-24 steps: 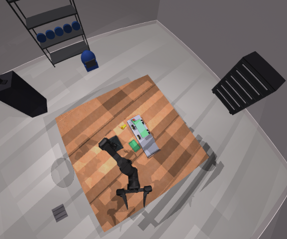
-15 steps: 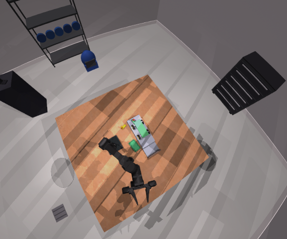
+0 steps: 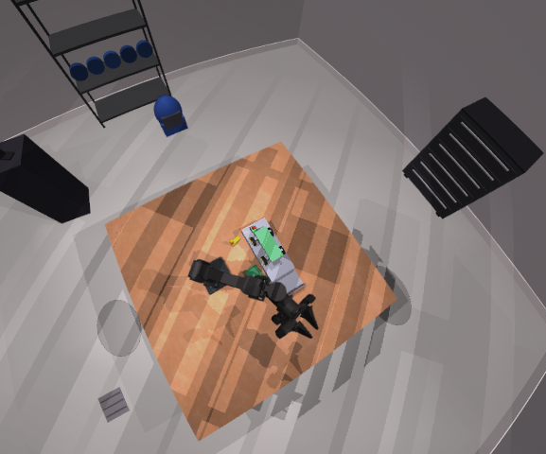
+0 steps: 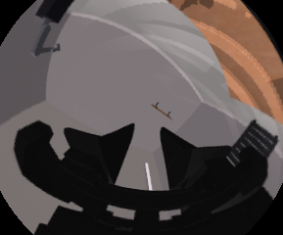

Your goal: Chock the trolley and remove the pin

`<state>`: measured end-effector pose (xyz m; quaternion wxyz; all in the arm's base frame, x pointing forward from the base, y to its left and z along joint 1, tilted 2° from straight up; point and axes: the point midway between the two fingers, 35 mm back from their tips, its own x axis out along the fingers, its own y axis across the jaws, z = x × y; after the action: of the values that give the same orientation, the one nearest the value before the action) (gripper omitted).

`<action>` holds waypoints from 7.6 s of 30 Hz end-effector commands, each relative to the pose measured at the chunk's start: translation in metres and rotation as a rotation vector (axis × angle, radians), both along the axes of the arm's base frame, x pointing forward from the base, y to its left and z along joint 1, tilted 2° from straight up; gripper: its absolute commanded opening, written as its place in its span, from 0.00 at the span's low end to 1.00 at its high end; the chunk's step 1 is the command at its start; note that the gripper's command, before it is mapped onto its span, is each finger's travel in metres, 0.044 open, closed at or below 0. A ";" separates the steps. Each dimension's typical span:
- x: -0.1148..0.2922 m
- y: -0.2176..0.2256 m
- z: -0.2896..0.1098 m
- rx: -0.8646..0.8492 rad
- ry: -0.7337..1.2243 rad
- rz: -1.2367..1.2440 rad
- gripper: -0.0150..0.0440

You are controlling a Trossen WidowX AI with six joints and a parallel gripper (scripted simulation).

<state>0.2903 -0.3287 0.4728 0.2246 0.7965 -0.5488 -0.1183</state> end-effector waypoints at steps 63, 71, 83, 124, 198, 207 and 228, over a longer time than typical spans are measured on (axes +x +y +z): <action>-0.123 0.498 -0.335 -0.347 2.072 1.942 0.58; -0.122 0.499 -0.347 -0.347 2.072 1.942 0.58; -0.123 0.498 -0.380 -0.347 2.072 1.942 0.58; -0.123 0.499 -0.427 -0.347 2.072 1.942 0.58; -0.123 0.498 -0.288 -0.347 2.072 1.942 0.25; -0.123 0.498 -0.287 -0.398 2.081 1.967 0.25; -0.123 0.498 -0.287 -1.295 2.107 2.306 0.25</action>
<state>0.1680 0.1697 0.1855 -0.6871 -0.1616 -0.6896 0.1619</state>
